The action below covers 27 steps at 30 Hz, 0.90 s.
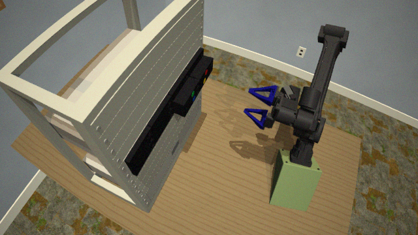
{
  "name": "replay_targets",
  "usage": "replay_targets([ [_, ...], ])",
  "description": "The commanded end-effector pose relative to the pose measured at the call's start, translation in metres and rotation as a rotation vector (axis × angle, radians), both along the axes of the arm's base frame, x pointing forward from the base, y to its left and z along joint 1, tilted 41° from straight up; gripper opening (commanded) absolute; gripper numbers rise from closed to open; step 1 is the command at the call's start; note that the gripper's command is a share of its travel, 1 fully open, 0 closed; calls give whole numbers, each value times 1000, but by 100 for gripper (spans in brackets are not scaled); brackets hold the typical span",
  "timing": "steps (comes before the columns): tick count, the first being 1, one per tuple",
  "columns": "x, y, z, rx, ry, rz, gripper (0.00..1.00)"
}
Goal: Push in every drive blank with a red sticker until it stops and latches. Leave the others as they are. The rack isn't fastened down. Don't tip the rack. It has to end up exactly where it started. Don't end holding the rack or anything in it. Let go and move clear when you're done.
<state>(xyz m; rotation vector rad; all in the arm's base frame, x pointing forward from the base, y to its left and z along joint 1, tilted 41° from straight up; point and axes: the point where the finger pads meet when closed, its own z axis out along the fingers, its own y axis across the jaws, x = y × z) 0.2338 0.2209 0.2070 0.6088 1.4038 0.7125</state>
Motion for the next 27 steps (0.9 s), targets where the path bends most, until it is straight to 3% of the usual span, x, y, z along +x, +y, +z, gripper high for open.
replay_targets([
  [1,-1,5,0,28,-3,8,100],
  [13,-1,5,1,29,-3,8,100],
  [19,13,16,14,72,-20,-7,100],
  [23,32,25,5,47,-14,-7,100],
  [27,65,37,-3,44,-15,-8,100],
])
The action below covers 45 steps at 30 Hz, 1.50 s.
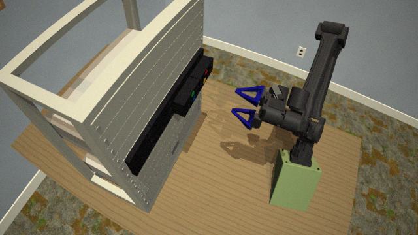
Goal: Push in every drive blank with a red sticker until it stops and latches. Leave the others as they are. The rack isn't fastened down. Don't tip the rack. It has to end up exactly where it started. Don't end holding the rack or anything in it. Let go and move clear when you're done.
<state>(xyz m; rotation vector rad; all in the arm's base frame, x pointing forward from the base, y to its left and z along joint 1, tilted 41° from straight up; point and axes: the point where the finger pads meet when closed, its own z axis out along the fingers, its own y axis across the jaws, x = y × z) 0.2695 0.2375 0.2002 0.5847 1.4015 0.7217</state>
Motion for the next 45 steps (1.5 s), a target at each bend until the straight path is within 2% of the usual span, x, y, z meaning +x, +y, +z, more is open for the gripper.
replay_targets([
  [1,38,24,1,53,-2,-25,100],
  [7,79,39,-10,49,-3,-25,100],
  [12,85,43,-12,49,-3,-24,100],
  [16,81,38,-19,31,9,-21,100],
  [45,81,38,-19,31,9,-21,100],
])
